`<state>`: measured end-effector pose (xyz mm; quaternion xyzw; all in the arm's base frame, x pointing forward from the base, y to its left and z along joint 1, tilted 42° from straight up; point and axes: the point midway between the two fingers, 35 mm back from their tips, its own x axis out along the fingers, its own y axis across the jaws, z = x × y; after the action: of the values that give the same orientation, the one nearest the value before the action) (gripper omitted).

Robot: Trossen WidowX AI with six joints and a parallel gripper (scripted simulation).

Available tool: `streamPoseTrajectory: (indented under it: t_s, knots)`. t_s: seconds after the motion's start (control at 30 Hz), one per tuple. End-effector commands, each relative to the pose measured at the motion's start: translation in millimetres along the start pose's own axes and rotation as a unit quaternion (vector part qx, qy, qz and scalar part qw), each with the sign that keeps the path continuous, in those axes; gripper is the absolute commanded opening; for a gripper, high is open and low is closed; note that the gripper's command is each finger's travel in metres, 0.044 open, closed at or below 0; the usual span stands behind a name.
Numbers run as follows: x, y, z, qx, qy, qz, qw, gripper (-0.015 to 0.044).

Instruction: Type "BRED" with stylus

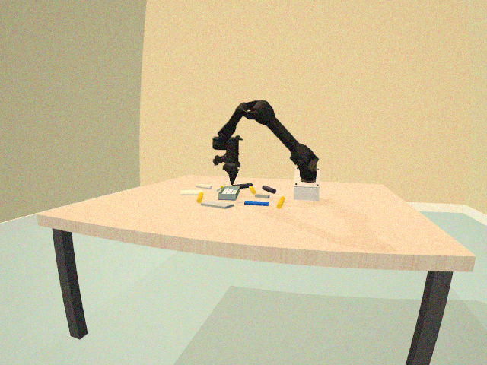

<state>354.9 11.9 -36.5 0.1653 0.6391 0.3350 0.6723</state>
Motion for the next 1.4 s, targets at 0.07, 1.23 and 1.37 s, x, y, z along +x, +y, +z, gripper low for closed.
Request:
streamPoseTrajectory:
  t_s: [0.07, 1.23, 1.37]
  knots:
    - [0, -4, 3, -0.007, 0.000, -0.002, 1.000, 0.0000]
    - [1, 108, -32, -0.006, 0.001, 0.001, 1.000, 0.0000]
    - [1, 108, -32, -0.006, 0.001, 0.001, 1.000, 0.0000]
